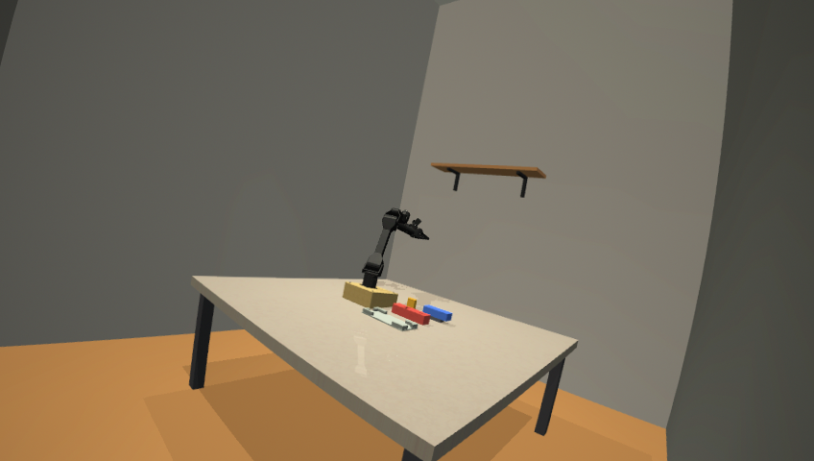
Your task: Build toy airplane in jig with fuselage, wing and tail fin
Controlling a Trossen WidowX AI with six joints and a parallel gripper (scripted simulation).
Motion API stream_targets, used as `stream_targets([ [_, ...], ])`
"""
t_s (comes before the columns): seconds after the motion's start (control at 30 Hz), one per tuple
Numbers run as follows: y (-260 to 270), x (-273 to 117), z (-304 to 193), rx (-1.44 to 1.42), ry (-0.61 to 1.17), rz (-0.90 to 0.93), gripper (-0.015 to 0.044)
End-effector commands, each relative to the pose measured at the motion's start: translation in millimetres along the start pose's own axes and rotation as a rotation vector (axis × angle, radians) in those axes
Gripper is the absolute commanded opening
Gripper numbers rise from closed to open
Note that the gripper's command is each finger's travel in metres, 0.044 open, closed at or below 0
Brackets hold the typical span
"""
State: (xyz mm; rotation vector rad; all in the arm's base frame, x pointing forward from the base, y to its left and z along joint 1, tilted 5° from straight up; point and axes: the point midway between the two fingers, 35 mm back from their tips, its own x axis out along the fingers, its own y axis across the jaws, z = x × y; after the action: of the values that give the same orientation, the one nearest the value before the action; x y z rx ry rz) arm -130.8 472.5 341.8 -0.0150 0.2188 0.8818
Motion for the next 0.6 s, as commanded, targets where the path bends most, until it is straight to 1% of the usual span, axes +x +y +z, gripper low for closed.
stream_targets([
  [0.0,0.0,0.0,0.0,0.000,0.000,0.000,0.0426],
  [0.03,-1.8,2.5,-0.1,-0.003,0.003,-0.004,0.0440],
  [0.07,-7.5,10.0,-0.6,-0.013,0.010,-0.016,0.0440],
  [0.2,-55.9,63.4,-5.2,-0.082,0.080,-0.106,0.0440],
  [0.4,-146.6,128.2,-18.1,-0.162,0.220,-0.240,0.0440],
  [0.57,-230.7,161.9,-35.4,-0.195,0.365,-0.339,0.0440],
])
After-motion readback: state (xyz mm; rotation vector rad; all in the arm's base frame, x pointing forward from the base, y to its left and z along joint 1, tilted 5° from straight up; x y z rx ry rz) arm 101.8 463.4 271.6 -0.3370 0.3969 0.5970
